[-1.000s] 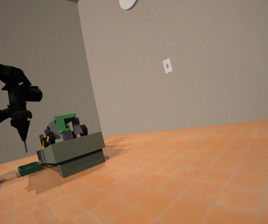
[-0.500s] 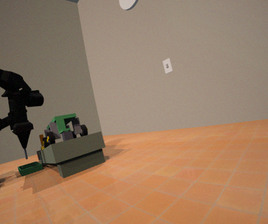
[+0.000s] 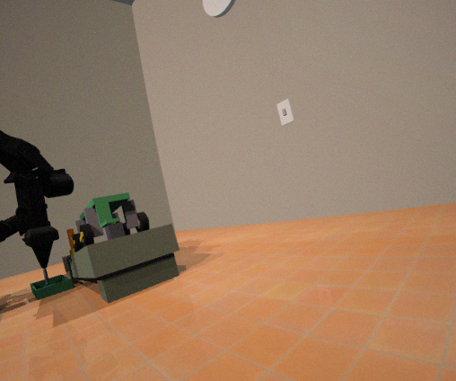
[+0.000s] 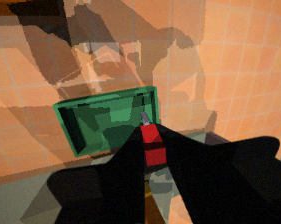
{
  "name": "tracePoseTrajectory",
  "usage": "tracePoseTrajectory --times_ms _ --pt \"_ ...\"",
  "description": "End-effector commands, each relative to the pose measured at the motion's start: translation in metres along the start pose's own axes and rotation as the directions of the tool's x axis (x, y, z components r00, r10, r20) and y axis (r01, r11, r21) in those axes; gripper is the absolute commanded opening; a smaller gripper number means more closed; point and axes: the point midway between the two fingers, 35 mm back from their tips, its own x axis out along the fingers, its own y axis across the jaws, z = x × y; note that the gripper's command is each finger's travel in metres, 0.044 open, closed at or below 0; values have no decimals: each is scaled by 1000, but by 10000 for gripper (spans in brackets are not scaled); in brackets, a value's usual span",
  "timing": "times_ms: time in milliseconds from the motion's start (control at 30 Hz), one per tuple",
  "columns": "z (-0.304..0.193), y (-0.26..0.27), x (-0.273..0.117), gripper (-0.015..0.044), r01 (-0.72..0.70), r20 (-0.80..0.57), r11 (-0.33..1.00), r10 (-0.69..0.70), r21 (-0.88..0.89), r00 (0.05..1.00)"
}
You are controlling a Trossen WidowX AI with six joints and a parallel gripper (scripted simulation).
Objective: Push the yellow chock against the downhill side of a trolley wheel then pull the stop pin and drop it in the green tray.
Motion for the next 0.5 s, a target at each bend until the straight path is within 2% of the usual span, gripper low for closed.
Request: tracePoseTrajectory --times_ms 0,133,467 --pt "0 -1 2 79 4 1 1000 -4 5 1000" --pt "0 2 2 184 3 1 1000 -3 5 1000" --pt "0 10 4 190 3 1 1000 -3 5 1000"
